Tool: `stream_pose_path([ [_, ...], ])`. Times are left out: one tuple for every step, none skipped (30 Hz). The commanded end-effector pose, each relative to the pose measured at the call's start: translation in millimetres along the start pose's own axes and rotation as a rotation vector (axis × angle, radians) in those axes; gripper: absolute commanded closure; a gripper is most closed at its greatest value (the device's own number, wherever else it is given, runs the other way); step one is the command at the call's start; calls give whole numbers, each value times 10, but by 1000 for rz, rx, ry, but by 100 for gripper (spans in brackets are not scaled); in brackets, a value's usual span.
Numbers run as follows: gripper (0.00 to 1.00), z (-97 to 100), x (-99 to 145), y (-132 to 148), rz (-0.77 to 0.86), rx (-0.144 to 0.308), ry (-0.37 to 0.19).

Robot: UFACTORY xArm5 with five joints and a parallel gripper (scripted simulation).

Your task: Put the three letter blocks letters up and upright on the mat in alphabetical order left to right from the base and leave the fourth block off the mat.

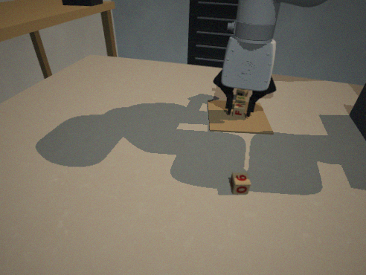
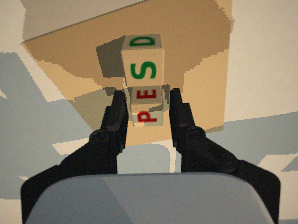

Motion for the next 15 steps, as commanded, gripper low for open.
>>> stream_pose_path([
  [58,135,-3,-13,0,-4,1],
  [58,180,-2,-13,0,-4,1],
  [58,228,-2,-13,0,-4,1],
  [58,279,-2,-13,0,-4,1],
  [58,279,-2,-13,0,-4,1],
  [58,279,-2,-13,0,-4,1],
  [58,333,-2,-13,0,-4,1],
  [58,388,-2,-13,0,-4,1],
  [58,443,-2,-12,0,-4,1],
  [58,499,-1,-12,0,-4,1],
  [58,552,-1,-12,0,-4,1],
  [58,604,-1,-12,0,-4,1],
  [58,652,-1,-12,0,-4,1],
  [58,696,-1,-12,0,-4,1],
  [58,735,-1,-12,0,-4,1],
])
Point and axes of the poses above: the point where the finger pads meet when closed, its own z axis back along the fingers, its own y axis across the jaws, x = y × z, the point moved 6 cm from there along z, back along the fingers, and after that the axes turned 13 degrees about z, right-handed, at the moved point
